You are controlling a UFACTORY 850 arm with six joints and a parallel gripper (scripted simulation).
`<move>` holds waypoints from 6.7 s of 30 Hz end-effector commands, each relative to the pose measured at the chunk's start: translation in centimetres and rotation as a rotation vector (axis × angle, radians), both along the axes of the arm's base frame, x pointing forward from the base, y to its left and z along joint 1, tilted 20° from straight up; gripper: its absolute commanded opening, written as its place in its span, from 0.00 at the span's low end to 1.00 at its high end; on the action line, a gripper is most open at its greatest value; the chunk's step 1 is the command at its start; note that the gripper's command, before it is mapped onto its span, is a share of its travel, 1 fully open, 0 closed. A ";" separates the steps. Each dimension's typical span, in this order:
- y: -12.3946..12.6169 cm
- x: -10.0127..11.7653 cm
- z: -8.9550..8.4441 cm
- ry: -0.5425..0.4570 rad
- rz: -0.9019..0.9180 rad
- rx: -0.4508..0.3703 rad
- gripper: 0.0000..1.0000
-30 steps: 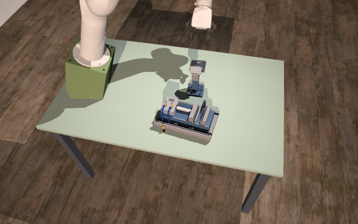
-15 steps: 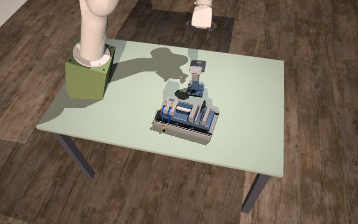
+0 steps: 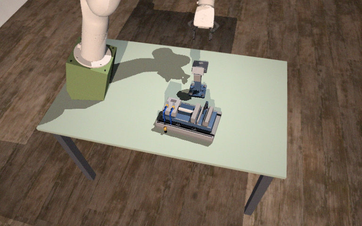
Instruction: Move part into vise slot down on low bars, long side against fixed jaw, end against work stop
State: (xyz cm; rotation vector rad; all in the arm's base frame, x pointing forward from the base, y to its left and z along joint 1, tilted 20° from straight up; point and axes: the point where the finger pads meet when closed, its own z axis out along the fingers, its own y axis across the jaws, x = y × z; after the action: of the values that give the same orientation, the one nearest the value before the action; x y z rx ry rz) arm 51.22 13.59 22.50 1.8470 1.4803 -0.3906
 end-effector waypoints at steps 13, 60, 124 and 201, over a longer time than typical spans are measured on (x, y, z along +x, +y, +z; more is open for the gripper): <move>0.0 0.0 0.1 -0.001 0.000 0.001 0.89; -6.5 -4.4 -2.4 0.071 -0.430 0.123 0.89; -13.3 -9.1 -4.3 0.148 -2.077 0.682 0.89; -24.1 -1.6 -1.3 0.043 -2.945 1.094 0.89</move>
State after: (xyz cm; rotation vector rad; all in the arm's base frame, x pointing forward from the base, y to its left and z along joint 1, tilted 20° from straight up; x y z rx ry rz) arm 49.63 -10.48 21.11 -1.6774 1.5559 0.3805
